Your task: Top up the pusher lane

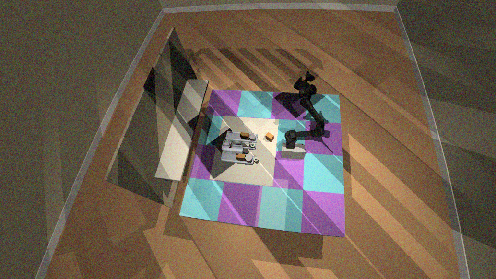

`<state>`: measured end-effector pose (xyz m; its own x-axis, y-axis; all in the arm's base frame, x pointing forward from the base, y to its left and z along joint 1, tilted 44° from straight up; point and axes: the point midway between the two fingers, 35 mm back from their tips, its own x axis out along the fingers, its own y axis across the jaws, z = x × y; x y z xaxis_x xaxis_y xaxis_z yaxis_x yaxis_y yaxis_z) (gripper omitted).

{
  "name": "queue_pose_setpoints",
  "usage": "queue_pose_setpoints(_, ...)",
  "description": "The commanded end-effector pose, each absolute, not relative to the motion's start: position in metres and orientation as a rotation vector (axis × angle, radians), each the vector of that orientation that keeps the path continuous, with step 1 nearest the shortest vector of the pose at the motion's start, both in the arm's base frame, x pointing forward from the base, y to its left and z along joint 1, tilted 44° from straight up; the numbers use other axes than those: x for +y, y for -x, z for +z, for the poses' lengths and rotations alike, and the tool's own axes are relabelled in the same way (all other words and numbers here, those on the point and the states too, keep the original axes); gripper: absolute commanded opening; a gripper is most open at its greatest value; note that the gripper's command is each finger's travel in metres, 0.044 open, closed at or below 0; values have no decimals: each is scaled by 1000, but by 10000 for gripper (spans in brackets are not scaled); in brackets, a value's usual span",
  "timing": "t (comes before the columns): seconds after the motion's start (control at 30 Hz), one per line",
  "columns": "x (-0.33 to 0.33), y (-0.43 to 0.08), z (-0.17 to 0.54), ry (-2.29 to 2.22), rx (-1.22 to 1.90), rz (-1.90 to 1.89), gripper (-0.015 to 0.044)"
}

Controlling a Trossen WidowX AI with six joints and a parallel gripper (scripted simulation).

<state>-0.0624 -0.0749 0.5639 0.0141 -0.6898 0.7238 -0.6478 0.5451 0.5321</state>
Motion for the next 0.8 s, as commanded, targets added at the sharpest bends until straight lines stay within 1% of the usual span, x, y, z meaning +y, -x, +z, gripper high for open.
queue_pose_setpoints(0.0,-76,60,564,-1139,-1669,-49,426)
queue_pose_setpoints(0.03,-78,52,564,-1143,-1647,-55,440)
queue_pose_setpoints(0.3,-109,-50,553,-1207,-1335,-205,440)
queue_pose_setpoints(0.4,-110,-88,552,-1239,-1223,-167,440)
queue_pose_setpoints(0.63,-114,-195,511,-1244,-859,-329,440)
queue_pose_setpoints(0.7,-111,-205,505,-1186,-799,-346,440)
queue_pose_setpoints(0.77,-106,-233,489,-1151,-685,-379,440)
